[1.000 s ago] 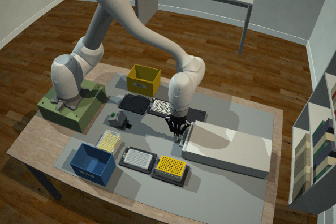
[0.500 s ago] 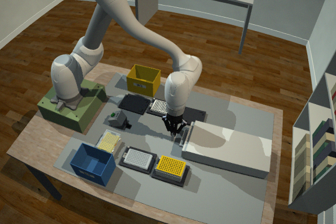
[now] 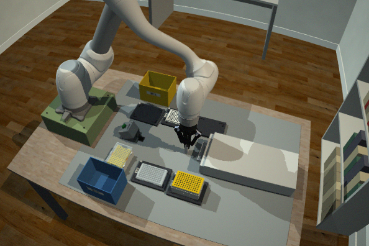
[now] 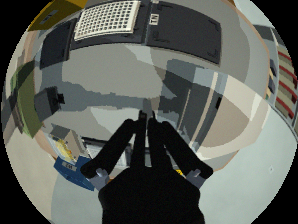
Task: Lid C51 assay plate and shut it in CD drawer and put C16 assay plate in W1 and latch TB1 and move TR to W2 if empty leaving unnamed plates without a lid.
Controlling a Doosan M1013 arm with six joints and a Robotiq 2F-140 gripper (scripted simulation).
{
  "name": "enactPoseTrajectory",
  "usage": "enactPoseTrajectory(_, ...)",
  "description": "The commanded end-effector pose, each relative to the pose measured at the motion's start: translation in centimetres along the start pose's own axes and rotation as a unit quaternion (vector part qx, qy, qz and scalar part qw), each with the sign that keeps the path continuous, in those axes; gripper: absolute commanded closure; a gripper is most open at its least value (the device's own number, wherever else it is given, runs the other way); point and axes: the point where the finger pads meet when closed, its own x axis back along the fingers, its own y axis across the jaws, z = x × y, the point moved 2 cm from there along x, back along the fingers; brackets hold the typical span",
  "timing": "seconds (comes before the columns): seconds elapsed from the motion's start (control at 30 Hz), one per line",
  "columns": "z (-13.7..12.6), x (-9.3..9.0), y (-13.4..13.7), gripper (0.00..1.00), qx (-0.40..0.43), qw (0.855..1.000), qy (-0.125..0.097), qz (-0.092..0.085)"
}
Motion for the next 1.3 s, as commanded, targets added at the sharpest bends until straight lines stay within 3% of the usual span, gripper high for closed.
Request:
enactPoseTrajectory(0.0, 0.0, 0.0, -0.3, 1.0, 0.0, 1.0, 0.0, 0.0)
enactPoseTrajectory(0.37, 0.0, 0.0, -0.3, 1.0, 0.0, 1.0, 0.0, 0.0)
enactPoseTrajectory(1.27, 0.0, 3.3, -0.3, 1.0, 0.0, 1.0, 0.0, 0.0)
